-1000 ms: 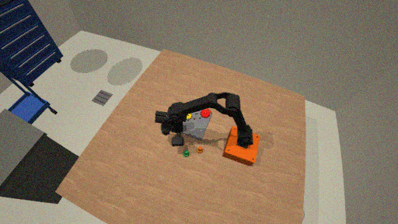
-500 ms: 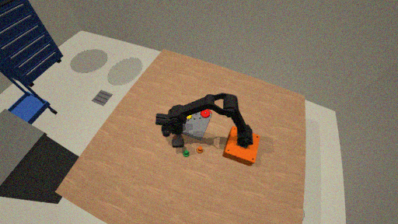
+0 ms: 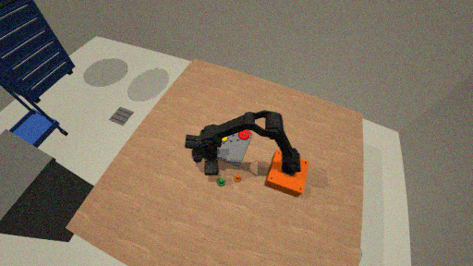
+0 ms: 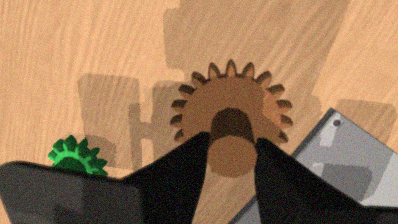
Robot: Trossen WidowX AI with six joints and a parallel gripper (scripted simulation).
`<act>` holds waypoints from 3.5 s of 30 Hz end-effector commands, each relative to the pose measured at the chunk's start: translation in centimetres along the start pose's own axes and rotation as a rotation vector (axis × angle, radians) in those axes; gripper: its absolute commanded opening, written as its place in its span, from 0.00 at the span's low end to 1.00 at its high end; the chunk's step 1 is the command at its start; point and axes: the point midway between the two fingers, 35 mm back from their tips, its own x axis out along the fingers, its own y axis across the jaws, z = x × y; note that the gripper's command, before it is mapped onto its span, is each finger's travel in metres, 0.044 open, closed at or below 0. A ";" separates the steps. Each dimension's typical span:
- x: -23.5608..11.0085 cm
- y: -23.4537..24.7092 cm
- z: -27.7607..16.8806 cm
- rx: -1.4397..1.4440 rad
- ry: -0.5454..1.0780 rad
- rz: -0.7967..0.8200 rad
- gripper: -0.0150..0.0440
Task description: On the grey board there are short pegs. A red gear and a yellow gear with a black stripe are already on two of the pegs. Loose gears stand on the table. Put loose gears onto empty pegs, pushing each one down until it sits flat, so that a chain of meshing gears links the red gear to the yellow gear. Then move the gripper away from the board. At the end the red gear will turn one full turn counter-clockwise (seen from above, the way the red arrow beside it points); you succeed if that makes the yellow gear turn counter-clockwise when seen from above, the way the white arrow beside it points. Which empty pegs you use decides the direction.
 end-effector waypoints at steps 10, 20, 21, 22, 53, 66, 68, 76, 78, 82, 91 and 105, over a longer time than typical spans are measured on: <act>-0.2 0.0 0.1 -0.004 -0.004 0.004 0.25; -2.9 -0.3 0.5 -0.004 -0.005 0.004 0.25; -3.2 -0.3 0.6 -0.004 -0.005 0.004 0.25; -3.5 -0.4 0.6 -0.004 -0.005 0.004 0.25; -12.3 -1.0 0.1 -0.006 -0.004 0.004 0.25; -14.1 -1.7 -0.6 -0.004 -0.004 0.003 0.25; -13.9 -2.3 -0.8 -0.004 -0.004 0.002 0.25; -12.9 -4.4 -1.6 -0.004 -0.003 0.000 0.25; -12.7 -4.9 -1.8 -0.004 -0.003 0.000 0.25; -12.2 -5.9 -2.3 -0.004 -0.002 -0.001 0.25; -11.1 -8.1 -3.5 -0.004 -0.001 -0.003 0.25; -9.5 -11.2 -5.7 -0.004 0.001 -0.006 0.25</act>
